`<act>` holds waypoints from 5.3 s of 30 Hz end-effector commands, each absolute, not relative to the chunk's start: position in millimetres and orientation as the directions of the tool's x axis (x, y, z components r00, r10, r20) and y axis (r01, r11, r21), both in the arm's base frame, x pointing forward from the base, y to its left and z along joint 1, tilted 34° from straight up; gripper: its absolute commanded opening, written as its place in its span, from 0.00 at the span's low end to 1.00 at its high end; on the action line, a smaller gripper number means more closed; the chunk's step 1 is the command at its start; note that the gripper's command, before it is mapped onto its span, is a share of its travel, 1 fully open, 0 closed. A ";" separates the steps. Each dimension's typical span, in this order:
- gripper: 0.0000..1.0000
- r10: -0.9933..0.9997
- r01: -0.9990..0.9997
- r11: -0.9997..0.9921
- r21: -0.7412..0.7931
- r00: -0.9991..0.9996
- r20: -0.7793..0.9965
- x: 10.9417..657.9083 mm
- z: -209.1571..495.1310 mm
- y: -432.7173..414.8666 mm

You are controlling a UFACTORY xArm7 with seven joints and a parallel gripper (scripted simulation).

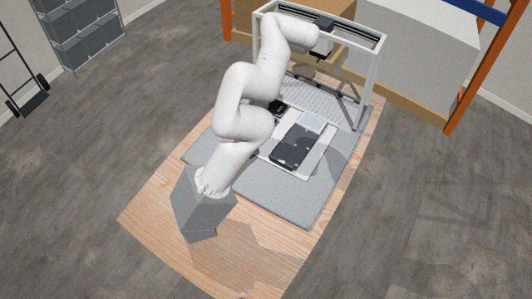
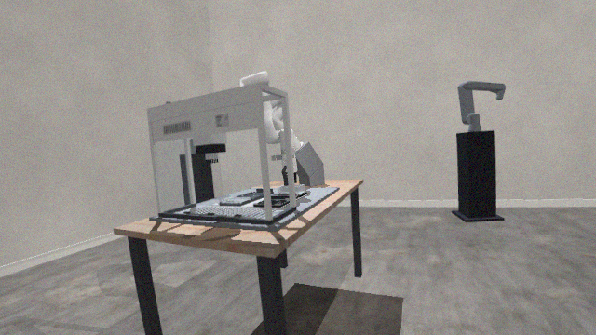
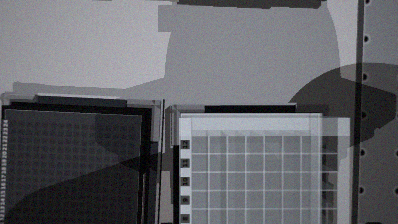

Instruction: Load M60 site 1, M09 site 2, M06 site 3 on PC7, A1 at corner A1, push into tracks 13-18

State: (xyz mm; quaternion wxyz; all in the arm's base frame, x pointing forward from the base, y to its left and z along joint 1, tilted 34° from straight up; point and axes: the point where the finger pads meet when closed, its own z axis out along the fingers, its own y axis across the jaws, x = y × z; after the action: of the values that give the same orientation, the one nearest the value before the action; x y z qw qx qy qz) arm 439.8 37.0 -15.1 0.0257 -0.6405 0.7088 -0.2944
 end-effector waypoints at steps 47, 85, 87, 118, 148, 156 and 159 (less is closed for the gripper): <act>1.00 -0.924 -0.892 0.005 -0.452 -0.177 0.339 452.2 -38.2 27.2; 0.00 -0.924 -0.892 0.005 -0.452 -0.177 0.339 452.0 -38.0 27.2; 0.00 -0.924 -0.892 0.005 -0.452 -0.177 0.339 452.0 -38.0 27.2; 0.00 -0.924 -0.892 0.005 -0.452 -0.177 0.339 451.4 -36.9 27.8; 0.00 -0.924 -0.892 0.005 -0.452 -0.177 0.339 443.9 -22.0 34.7; 0.00 -0.924 -0.892 0.005 -0.452 -0.177 0.339 443.7 -21.5 35.0; 0.00 -0.924 -0.892 0.005 -0.452 -0.177 0.339 441.6 -17.4 36.9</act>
State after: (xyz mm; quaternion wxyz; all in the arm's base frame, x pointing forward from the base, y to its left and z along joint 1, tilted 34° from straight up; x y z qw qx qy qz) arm 442.9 33.8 -21.7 0.0258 -0.6405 0.7087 -0.2946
